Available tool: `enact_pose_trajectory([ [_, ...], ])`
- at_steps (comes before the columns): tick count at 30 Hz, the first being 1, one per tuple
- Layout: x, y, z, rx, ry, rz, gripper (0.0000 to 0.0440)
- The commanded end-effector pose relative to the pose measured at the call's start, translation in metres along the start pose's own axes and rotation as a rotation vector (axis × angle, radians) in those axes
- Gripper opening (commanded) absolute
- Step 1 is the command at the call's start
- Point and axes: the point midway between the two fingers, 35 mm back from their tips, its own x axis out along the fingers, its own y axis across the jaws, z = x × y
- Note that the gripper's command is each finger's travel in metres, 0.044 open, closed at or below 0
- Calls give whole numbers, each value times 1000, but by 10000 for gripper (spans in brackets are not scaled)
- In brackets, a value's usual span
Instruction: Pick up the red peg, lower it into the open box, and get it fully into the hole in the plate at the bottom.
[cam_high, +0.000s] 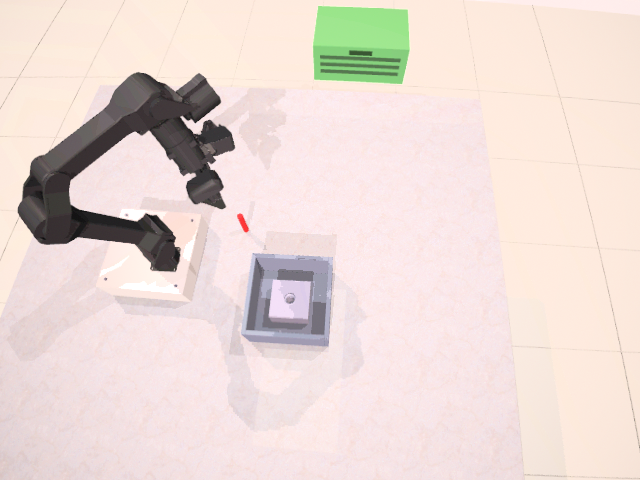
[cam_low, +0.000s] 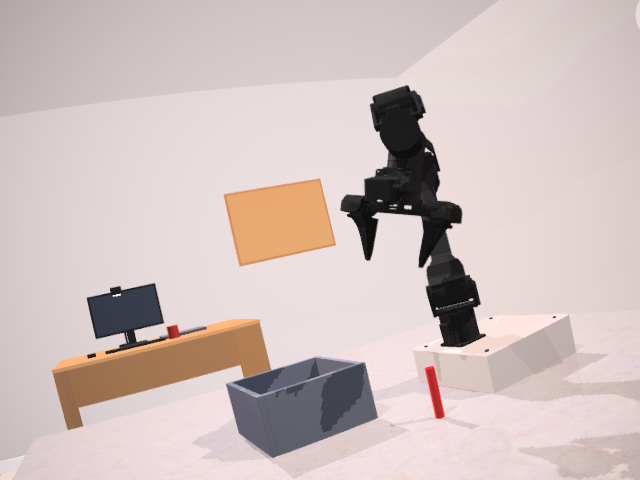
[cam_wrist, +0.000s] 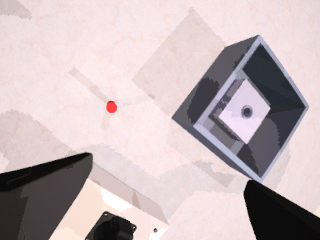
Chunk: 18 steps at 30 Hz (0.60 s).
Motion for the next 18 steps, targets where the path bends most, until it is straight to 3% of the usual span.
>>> enact_pose_trajectory([
  [1,9,3,-4,89,50,9,440],
  [18,62,27,-19,620,324,6,440],
])
